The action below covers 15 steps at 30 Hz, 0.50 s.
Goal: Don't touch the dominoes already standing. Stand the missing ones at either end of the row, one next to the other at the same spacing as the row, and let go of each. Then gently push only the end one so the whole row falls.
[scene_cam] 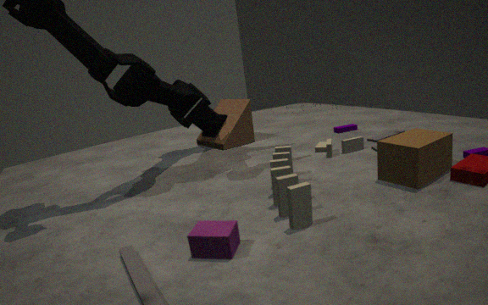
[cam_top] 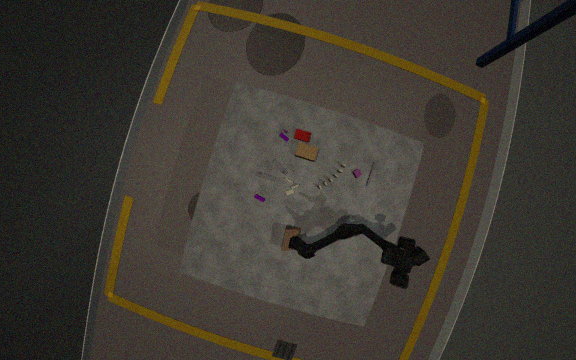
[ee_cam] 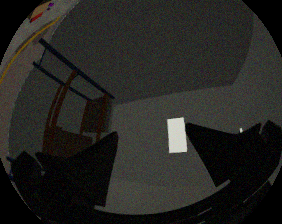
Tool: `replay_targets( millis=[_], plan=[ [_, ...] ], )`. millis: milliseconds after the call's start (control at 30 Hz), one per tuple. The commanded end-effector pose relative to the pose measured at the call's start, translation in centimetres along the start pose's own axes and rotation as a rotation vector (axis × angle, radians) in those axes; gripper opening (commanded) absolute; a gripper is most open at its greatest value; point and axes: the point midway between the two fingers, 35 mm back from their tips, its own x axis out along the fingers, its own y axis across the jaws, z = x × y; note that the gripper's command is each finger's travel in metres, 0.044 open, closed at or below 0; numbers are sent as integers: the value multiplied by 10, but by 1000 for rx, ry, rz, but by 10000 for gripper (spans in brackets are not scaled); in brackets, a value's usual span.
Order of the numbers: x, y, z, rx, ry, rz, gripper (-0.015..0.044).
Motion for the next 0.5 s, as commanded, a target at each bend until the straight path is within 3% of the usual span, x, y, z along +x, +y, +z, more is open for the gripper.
replay_targets(
  millis=[0,233,467],
  plan=[
    [0,-3,0,-14,3,2,426],
    [1,-81,0,-555,31,90,440],
    [29,-147,25,-1151,-24,154,440]
  ],
)
